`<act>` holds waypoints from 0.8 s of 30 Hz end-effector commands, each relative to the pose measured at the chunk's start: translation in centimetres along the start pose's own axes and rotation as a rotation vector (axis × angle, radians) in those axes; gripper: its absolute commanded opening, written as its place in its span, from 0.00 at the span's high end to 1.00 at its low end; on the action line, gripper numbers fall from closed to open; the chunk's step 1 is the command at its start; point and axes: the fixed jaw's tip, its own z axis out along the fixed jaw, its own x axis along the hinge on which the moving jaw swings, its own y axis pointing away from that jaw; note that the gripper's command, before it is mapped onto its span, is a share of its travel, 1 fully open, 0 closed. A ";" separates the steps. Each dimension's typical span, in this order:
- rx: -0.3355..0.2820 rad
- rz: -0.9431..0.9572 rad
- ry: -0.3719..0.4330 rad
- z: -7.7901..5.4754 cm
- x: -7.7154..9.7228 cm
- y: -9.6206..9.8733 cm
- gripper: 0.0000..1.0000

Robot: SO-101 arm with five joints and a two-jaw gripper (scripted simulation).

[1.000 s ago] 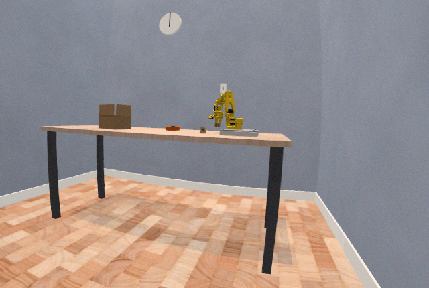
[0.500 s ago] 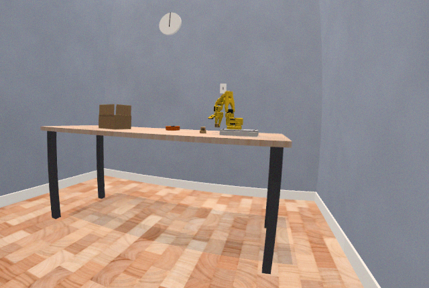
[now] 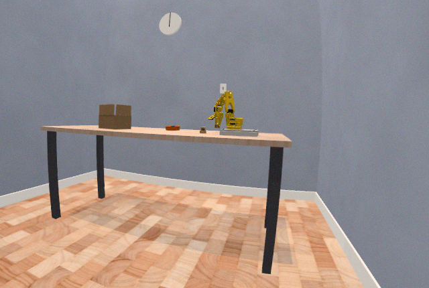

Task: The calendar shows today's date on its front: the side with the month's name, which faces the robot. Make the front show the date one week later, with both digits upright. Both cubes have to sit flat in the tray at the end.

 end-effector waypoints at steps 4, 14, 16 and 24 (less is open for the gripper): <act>-0.019 0.002 -0.005 0.8 0.1 0.4 1.00; -0.019 0.002 -0.005 1.0 0.1 0.4 1.00; -0.019 0.002 -0.005 1.1 0.1 0.4 1.00; -0.019 0.002 -0.005 1.5 0.0 0.4 1.00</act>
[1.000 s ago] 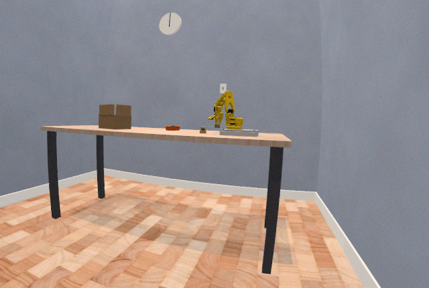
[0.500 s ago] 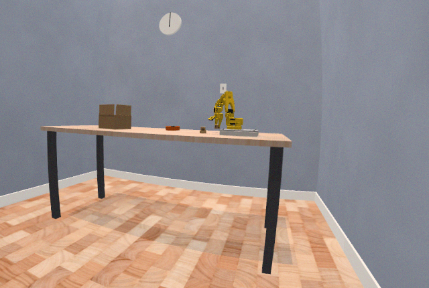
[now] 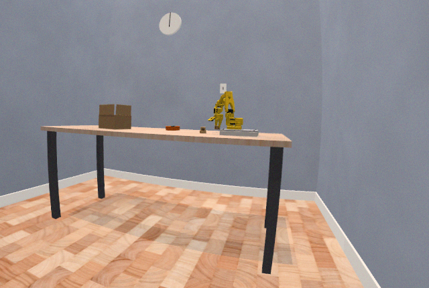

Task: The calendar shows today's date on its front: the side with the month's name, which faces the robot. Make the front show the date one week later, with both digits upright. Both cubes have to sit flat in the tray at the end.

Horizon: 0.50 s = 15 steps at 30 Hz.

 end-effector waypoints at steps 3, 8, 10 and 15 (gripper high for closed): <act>-0.019 0.002 -0.006 0.5 0.0 0.4 1.00; -0.019 0.002 -0.006 0.6 0.0 0.4 1.00; -0.019 0.002 -0.006 0.8 0.0 0.4 1.00; -0.019 0.002 -0.006 1.1 0.0 0.4 1.00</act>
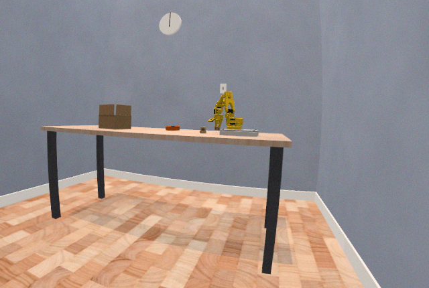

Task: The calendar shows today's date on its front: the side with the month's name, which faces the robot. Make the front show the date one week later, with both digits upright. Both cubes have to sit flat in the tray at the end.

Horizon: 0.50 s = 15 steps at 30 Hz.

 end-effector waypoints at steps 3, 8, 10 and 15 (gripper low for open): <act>-0.018 0.002 -0.005 0.6 0.0 0.4 1.00; -0.018 0.002 -0.005 0.6 0.1 0.4 1.00; -0.018 0.002 -0.005 0.7 0.0 0.4 1.00; -0.018 0.002 -0.005 1.1 0.0 0.4 1.00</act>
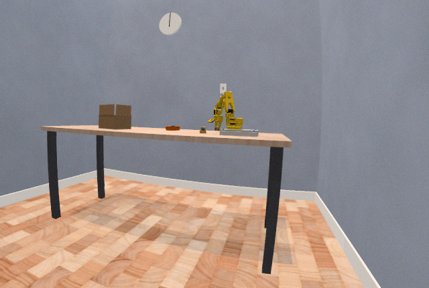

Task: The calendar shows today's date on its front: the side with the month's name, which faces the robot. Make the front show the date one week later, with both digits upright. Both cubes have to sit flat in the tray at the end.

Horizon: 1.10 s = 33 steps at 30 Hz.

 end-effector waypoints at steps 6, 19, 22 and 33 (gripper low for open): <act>-0.018 0.002 -0.005 0.7 0.0 0.4 1.00; -0.018 0.002 -0.005 1.1 0.0 0.4 1.00; -0.018 0.002 -0.005 1.2 0.0 0.4 1.00; -0.018 0.002 -0.005 1.2 0.0 0.4 0.88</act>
